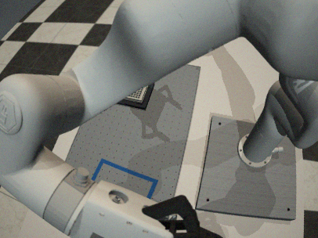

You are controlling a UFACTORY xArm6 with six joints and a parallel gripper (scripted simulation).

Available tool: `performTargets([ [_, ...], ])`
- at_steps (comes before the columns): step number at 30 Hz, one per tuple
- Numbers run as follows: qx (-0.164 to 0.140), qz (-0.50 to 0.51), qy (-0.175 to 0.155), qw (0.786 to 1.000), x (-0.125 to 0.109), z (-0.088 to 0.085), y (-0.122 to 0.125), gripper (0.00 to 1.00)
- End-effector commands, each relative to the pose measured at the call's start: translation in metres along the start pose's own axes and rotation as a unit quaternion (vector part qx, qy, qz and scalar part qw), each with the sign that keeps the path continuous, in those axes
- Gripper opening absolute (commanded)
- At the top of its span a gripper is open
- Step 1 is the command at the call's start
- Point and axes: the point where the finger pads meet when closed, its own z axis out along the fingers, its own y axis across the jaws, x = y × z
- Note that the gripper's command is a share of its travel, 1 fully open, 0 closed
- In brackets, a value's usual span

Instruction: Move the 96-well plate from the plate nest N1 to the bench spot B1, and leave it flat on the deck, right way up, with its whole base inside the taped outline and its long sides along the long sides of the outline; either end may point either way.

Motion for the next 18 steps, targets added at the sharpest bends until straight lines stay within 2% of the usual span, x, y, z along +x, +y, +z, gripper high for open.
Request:
performTargets([
  [1,-0.001,-0.002,-0.001,1.0,0.001,-0.0005,-0.0008,1.0],
  [17,-0.001,-0.002,-0.001,1.0,0.001,-0.0005,-0.0008,1.0],
  [18,-0.012,0.011,0.001,1.0,-0.0021,-0.0034,0.0019,1.0],
])
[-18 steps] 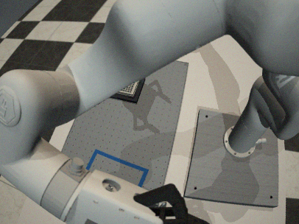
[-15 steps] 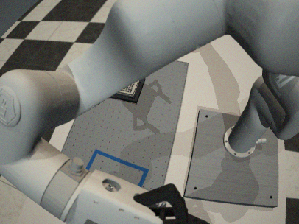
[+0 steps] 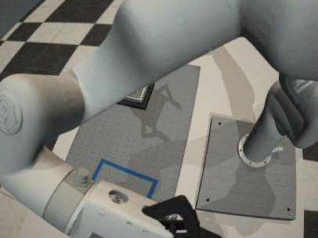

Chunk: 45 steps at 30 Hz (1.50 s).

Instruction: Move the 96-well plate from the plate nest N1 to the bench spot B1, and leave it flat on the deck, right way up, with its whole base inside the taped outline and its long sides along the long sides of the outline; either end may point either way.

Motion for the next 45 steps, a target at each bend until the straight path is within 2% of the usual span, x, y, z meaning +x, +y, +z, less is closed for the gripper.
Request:
performTargets([
  [1,-0.023,0.024,0.002,0.999,-0.005,-0.006,0.005,1.0],
  [4,-0.055,0.062,0.005,0.997,-0.014,-0.015,0.013,1.0],
  [9,-0.056,0.064,0.005,0.996,-0.025,-0.025,0.022,1.0],
  [14,-0.107,0.129,0.012,0.986,-0.042,-0.039,0.034,1.0],
  [21,-0.108,0.13,0.013,0.985,-0.056,-0.05,0.043,1.0],
  [26,-0.158,0.195,0.022,0.968,-0.074,-0.065,0.052,1.0],
  [30,-0.158,0.195,0.022,0.968,-0.089,-0.076,0.059,1.0],
  [33,-0.158,0.195,0.022,0.968,-0.089,-0.076,0.059,1.0],
  [38,-0.206,0.258,0.032,0.944,-0.108,-0.091,0.066,1.0],
  [44,-0.206,0.258,0.032,0.944,-0.125,-0.102,0.072,1.0],
  [45,-0.215,0.27,0.034,0.938,-0.129,-0.105,0.073,1.0],
])
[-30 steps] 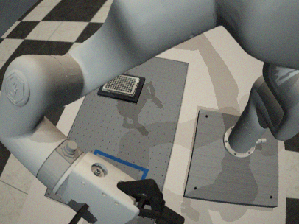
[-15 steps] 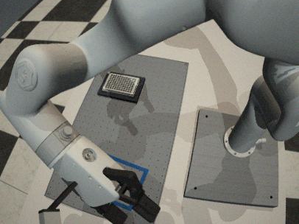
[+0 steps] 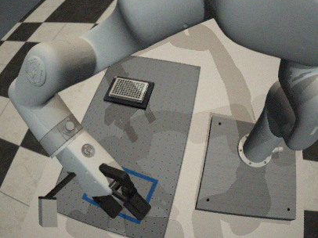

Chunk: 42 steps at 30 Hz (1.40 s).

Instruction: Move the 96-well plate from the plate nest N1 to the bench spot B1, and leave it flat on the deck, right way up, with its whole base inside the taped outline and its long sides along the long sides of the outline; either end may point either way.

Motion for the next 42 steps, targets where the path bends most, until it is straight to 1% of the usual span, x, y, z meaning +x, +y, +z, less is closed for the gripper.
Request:
performTargets([
  [1,-0.024,0.029,0.005,0.999,-0.008,-0.008,0.014,1.0],
  [3,-0.043,0.056,0.01,0.997,-0.013,-0.012,0.021,1.0],
  [5,-0.043,0.056,0.01,0.997,-0.013,-0.012,0.021,1.0],
  [6,-0.052,0.067,0.012,0.996,-0.015,-0.014,0.025,1.0],
  [10,-0.052,0.067,0.012,0.996,-0.026,-0.022,0.04,1.0],
  [12,-0.052,0.067,0.012,0.996,-0.027,-0.023,0.041,1.0],
  [17,-0.097,0.13,0.023,0.986,-0.041,-0.033,0.059,1.0],
  [20,-0.097,0.13,0.023,0.986,-0.05,-0.039,0.069,1.0],
  [23,-0.097,0.13,0.023,0.986,-0.053,-0.041,0.072,1.0],
  [28,-0.141,0.192,0.036,0.971,-0.069,-0.052,0.088,1.0],
  [32,-0.141,0.192,0.035,0.971,-0.082,-0.06,0.101,1.0],
  [34,-0.141,0.192,0.035,0.971,-0.085,-0.062,0.103,1.0],
  [37,-0.169,0.23,0.044,0.957,-0.095,-0.068,0.111,1.0],
  [39,-0.169,0.23,0.044,0.957,-0.095,-0.068,0.111,1.0],
  [41,-0.183,0.25,0.048,0.95,-0.102,-0.073,0.117,1.0],
  [42,-0.183,0.25,0.048,0.95,-0.106,-0.075,0.12,1.0],
])
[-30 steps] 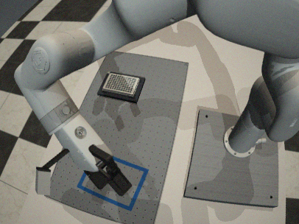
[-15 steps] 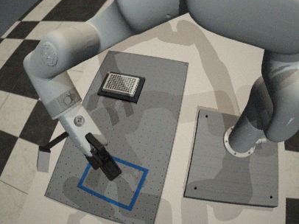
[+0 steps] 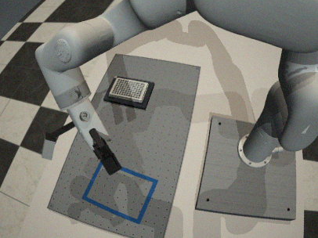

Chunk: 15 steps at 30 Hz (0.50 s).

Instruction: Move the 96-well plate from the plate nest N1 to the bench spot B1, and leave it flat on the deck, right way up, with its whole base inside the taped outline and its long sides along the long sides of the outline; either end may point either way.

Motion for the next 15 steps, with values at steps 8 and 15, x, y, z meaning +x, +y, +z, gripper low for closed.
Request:
performTargets([
  [8,-0.047,0.063,0.016,0.997,-0.016,-0.012,0.043,1.0],
  [15,-0.06,0.082,0.02,0.995,-0.026,-0.019,0.065,1.0],
])
